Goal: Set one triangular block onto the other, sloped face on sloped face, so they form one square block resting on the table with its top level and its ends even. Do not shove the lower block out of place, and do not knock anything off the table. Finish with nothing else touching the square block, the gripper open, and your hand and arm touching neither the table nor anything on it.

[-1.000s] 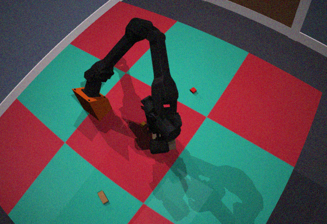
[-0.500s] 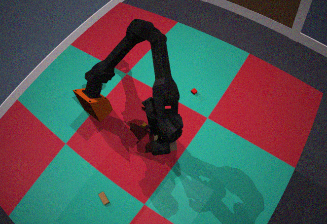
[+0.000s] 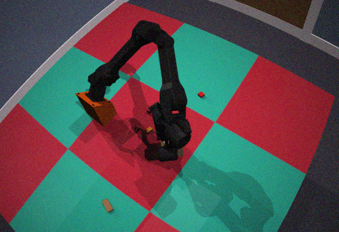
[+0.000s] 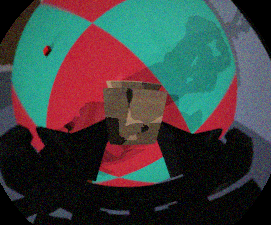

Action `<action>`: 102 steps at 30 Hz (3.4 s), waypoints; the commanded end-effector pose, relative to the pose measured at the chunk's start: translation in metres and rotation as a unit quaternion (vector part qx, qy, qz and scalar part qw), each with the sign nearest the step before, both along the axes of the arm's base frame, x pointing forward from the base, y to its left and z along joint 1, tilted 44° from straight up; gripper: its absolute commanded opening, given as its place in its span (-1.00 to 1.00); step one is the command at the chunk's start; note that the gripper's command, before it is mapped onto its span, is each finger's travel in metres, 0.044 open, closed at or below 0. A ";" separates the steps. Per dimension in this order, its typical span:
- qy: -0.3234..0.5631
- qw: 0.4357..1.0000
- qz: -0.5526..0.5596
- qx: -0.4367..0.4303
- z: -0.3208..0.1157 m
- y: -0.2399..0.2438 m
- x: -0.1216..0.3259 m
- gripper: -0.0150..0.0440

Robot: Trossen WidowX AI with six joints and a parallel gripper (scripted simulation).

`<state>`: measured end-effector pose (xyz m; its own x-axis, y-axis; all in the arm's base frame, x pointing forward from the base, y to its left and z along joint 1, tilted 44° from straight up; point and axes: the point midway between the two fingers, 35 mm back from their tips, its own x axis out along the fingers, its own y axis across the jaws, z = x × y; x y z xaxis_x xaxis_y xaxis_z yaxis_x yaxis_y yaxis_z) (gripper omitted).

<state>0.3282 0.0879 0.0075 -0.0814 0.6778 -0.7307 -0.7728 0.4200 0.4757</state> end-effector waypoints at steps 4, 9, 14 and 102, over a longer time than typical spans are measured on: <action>0.002 1.000 -0.002 0.003 -0.002 0.004 0.001 -0.49; 0.002 1.000 -0.002 0.003 -0.003 0.007 0.001 -0.49; 0.002 1.000 -0.002 0.003 -0.004 0.010 0.001 -0.49; -0.004 1.000 -0.011 0.000 0.069 -0.062 0.014 1.00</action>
<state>0.3421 0.0262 0.0773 -0.0601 0.6789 -0.7318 -0.7702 0.4348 0.4667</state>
